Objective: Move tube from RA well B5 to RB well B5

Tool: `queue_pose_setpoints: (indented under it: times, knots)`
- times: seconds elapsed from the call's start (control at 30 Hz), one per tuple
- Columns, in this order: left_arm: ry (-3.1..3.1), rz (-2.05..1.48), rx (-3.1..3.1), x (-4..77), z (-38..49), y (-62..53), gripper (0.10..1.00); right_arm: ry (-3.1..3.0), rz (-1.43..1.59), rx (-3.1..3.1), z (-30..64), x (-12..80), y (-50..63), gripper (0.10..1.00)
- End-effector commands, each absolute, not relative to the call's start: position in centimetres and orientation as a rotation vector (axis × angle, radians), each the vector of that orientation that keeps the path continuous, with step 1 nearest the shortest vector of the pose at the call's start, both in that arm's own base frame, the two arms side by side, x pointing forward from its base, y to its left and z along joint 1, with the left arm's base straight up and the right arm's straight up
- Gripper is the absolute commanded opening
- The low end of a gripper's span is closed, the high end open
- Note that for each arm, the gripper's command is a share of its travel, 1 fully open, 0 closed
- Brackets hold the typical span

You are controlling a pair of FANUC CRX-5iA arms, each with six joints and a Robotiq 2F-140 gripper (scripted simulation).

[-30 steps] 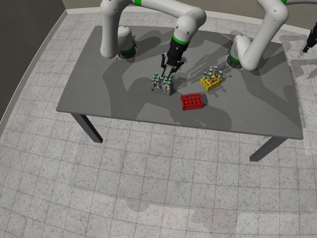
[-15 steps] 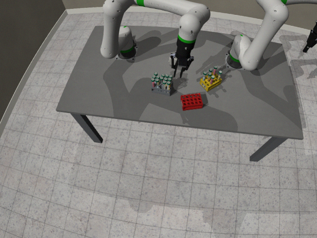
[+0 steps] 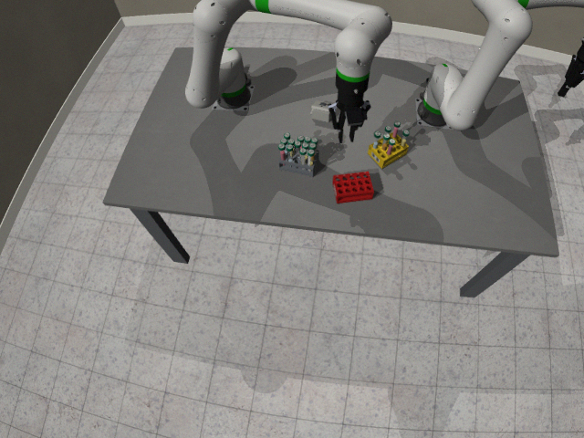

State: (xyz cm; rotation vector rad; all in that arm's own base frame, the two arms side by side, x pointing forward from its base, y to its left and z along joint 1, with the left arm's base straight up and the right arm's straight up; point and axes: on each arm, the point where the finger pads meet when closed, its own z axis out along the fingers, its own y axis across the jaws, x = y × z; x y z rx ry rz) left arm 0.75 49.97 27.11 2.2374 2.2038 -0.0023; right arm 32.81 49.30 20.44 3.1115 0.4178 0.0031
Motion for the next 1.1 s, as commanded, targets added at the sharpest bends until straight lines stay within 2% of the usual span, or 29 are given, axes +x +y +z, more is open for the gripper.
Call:
queue_pose_setpoints:
  times: [0.0, 0.5, 0.77, 1.07]
  knots:
    - [2.205, 0.0, 2.238, 0.8, 27.2, 50.0, 0.099, 0.426, 0.002, 3.114, 20.0, 32.6, 50.0, 0.282]
    - [2.205, 0.0, 2.238, 0.8, 27.2, 50.0, 0.099, 0.426, 0.002, 3.114, 19.5, 32.4, 50.8, 0.282]
    - [2.205, 0.0, 2.238, 0.8, 27.2, 50.0, 0.099, 0.683, 0.002, 3.067, 22.3, 32.4, 50.8, 0.282]
    - [2.205, 0.0, 2.238, 0.8, 27.2, 50.0, 0.099, 0.683, 0.002, 3.067, 22.3, 31.6, 45.4, 0.282]
